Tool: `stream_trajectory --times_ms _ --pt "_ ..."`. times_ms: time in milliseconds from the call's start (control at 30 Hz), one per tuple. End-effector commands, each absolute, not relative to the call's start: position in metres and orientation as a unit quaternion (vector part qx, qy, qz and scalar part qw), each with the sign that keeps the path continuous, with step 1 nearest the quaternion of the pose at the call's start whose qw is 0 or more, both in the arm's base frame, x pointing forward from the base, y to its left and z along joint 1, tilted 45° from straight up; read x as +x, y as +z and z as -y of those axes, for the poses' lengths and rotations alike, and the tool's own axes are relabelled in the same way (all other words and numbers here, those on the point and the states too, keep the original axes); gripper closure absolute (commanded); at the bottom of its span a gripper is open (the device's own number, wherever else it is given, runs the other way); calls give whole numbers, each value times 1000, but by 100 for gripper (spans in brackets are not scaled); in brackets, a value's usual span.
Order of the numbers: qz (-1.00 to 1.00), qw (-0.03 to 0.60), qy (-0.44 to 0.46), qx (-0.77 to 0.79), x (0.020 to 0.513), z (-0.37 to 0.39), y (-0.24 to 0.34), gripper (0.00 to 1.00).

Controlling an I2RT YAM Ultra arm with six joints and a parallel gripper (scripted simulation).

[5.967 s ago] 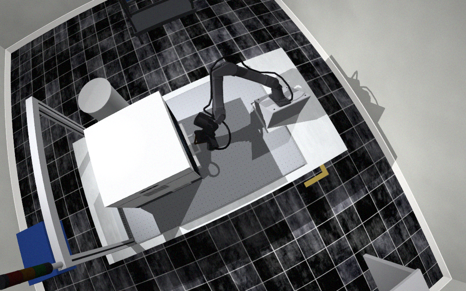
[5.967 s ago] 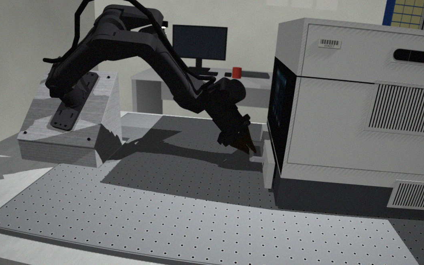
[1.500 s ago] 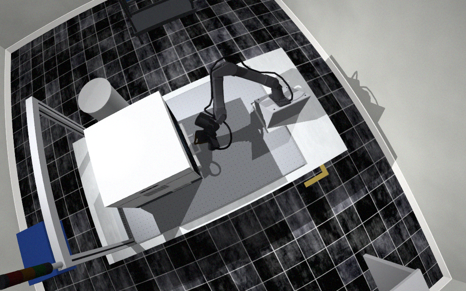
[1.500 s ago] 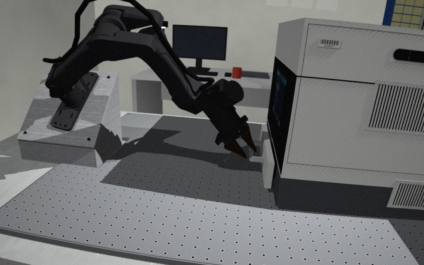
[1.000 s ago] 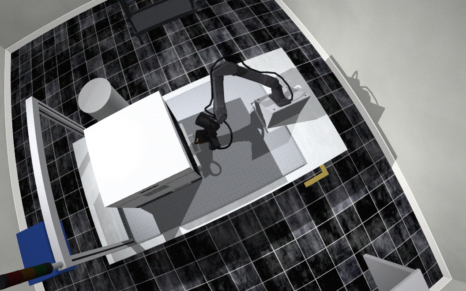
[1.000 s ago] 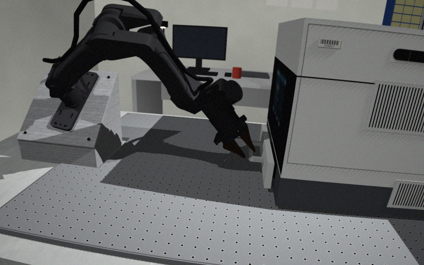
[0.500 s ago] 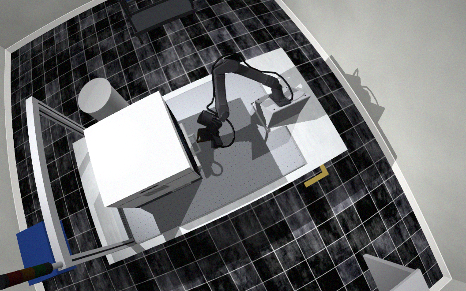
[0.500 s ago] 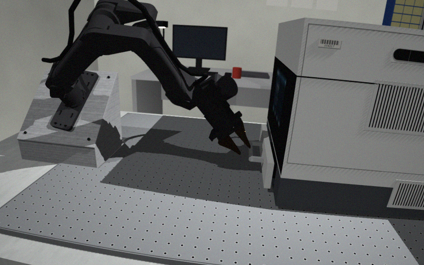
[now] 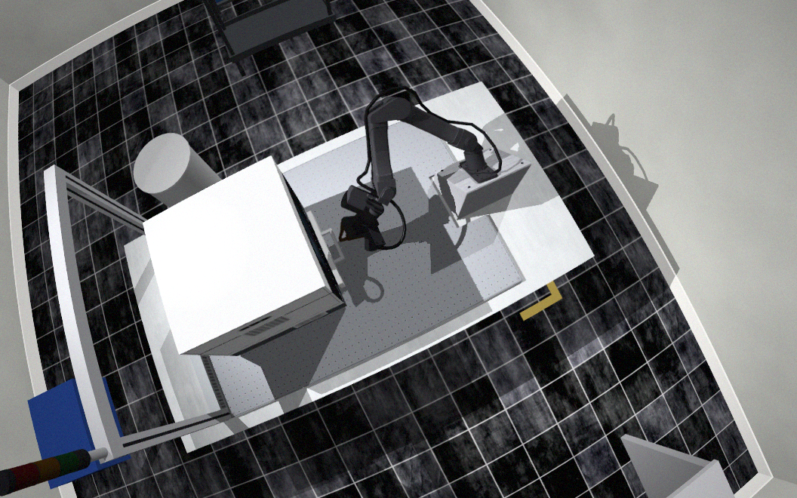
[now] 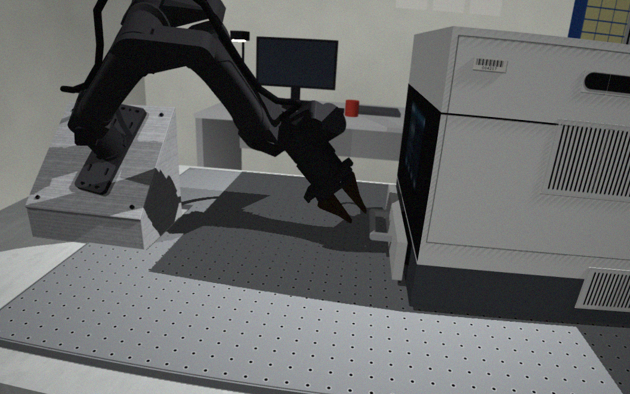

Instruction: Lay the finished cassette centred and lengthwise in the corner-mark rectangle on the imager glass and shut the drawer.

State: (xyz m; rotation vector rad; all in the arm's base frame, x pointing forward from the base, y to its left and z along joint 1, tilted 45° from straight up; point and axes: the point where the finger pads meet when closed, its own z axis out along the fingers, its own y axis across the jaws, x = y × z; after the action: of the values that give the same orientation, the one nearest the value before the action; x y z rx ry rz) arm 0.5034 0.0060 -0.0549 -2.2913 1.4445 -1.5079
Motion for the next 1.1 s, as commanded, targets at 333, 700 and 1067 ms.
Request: stream_trajectory --times_ms 333,700,1067 --pt "-445 41 -503 -740 494 -29 -30 65" --pt "-445 39 -502 -740 484 -33 -26 65" --pt "-446 52 -508 -735 493 -37 -17 65"
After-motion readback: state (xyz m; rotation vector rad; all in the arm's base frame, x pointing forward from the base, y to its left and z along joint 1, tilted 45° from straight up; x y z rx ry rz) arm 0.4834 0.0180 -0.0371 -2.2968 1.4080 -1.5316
